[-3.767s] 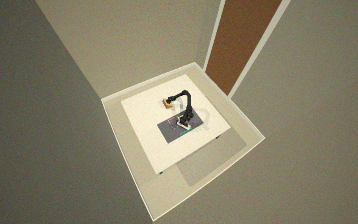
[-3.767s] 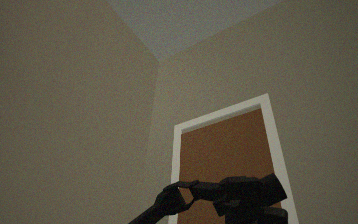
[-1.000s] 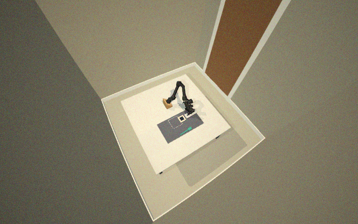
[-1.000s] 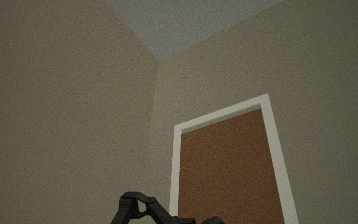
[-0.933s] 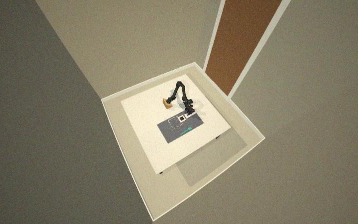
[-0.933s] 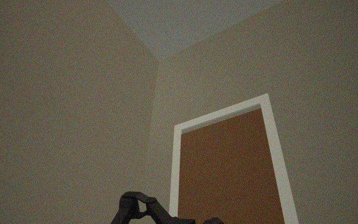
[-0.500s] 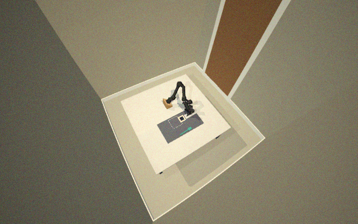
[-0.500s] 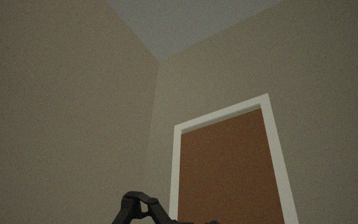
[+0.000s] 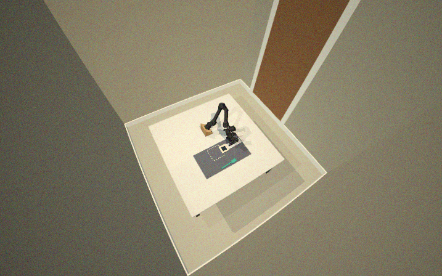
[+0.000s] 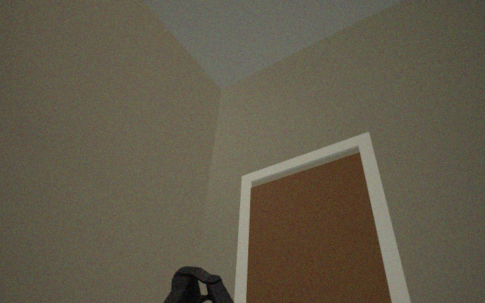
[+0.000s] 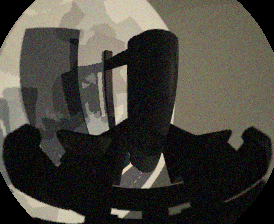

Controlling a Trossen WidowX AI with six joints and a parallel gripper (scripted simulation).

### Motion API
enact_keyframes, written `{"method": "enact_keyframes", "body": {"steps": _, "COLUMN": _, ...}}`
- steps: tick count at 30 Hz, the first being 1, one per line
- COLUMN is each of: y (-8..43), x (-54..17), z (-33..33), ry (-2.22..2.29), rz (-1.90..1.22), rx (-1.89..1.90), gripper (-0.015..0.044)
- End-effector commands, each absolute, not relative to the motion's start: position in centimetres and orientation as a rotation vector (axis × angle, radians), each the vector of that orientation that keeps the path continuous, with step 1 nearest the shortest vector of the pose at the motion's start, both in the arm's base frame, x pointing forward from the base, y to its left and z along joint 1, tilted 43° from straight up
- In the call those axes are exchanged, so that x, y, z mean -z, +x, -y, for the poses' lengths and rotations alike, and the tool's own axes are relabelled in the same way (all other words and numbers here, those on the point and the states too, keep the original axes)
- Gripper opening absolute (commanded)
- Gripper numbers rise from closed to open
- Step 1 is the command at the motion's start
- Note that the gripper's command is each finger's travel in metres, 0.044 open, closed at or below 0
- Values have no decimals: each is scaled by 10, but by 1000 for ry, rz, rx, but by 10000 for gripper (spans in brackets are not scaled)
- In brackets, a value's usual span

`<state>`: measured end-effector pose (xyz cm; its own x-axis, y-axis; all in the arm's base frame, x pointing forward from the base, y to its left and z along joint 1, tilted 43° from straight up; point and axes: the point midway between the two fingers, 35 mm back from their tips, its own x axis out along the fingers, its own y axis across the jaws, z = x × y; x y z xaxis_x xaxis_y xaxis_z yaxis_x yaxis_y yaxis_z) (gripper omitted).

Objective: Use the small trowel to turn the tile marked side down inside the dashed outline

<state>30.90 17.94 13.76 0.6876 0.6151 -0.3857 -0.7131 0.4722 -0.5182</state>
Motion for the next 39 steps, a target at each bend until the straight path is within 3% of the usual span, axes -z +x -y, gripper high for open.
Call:
{"method": "enact_keyframes", "body": {"steps": 1, "y": 310, "x": -128, "z": -171, "ry": -712, "rz": -165, "rx": -809, "gripper": 0}}
{"method": "enact_keyframes", "body": {"steps": 39, "y": 318, "x": -135, "z": -111, "ry": -823, "rz": -191, "rx": -800, "gripper": 0}}
